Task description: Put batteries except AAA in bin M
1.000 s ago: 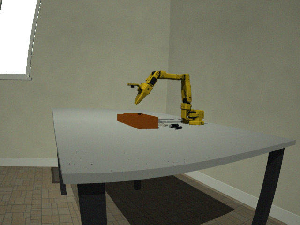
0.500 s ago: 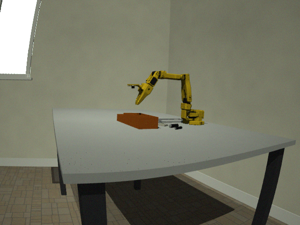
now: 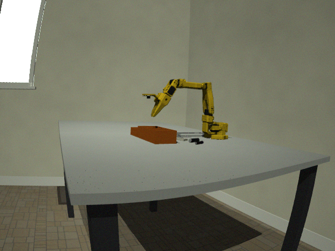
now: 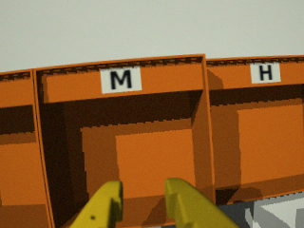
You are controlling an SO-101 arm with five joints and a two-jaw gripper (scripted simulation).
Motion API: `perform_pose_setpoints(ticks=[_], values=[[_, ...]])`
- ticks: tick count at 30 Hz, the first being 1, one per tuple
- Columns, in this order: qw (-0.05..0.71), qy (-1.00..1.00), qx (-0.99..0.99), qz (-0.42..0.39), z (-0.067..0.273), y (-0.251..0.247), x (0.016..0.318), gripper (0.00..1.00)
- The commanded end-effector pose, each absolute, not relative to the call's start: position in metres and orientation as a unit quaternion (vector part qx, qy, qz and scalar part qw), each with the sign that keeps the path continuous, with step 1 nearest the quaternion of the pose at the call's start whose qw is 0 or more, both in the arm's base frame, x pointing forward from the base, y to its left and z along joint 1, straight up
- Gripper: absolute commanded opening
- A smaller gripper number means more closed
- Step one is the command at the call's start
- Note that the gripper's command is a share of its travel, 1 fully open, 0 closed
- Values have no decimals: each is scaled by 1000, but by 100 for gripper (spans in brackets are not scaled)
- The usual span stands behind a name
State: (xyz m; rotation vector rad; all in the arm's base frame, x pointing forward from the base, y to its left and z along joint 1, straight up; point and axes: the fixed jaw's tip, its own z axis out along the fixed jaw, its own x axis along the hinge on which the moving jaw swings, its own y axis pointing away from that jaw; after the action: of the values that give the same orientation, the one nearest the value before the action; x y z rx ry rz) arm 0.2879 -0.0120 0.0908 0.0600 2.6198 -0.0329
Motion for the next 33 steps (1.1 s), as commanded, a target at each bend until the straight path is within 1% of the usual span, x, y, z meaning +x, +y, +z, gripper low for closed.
perform_pose_setpoints(ticks=[1,22,33], values=[[281,959,19,-10,105,-9,288,7],[281,959,18,-10,105,-8,288,7],[281,959,-22,2,105,16,290,7]])
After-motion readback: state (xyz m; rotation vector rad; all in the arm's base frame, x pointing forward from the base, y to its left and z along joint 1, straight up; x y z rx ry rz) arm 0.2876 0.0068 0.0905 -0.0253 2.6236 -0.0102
